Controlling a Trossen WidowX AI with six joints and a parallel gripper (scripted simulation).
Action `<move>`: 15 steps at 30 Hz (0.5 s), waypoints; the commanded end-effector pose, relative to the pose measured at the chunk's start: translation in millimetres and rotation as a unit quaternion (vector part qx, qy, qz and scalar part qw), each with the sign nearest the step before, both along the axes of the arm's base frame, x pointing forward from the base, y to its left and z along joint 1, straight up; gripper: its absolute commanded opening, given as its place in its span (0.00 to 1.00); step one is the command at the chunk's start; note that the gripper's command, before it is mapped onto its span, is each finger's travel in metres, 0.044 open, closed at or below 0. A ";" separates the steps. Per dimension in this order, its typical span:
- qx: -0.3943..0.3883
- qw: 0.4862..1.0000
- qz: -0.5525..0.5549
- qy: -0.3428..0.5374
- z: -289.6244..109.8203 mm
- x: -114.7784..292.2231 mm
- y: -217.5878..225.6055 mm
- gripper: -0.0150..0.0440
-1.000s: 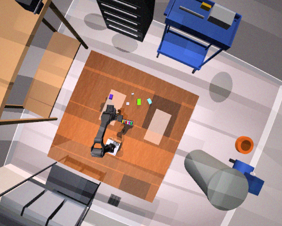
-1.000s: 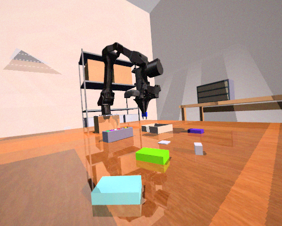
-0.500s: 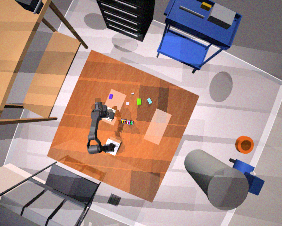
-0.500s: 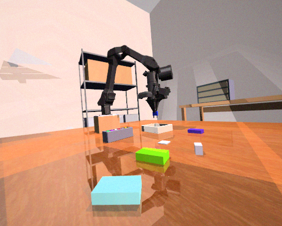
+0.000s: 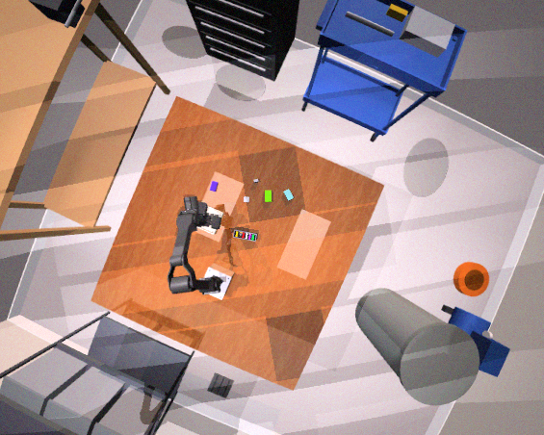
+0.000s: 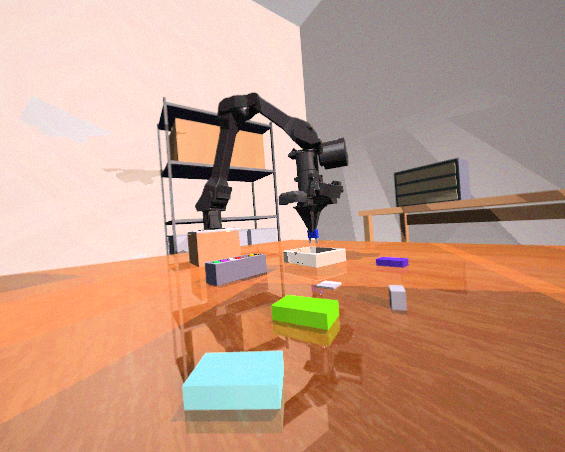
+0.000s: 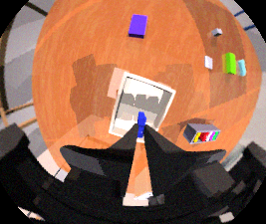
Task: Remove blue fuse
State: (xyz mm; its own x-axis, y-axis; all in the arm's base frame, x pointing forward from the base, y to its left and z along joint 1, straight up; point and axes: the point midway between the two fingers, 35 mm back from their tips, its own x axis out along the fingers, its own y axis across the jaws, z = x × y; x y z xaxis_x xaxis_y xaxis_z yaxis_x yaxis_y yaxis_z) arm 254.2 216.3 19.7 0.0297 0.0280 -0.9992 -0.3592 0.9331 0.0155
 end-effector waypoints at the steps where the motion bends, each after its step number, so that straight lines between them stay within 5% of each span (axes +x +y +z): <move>1: -0.004 1.000 -0.002 0.002 -8.1 -1.0 -1.4 0.25; 13: -0.004 1.000 -0.002 0.002 -23.3 -1.2 -1.6 0.25; 15: -0.001 1.000 0.000 0.001 -19.6 -0.4 -0.3 0.34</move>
State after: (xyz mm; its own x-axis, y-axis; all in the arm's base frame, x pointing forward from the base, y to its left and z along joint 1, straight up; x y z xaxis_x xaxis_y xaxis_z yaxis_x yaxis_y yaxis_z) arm 253.5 215.8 -0.6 0.0261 0.0250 -0.9993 -0.3591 0.9332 0.0140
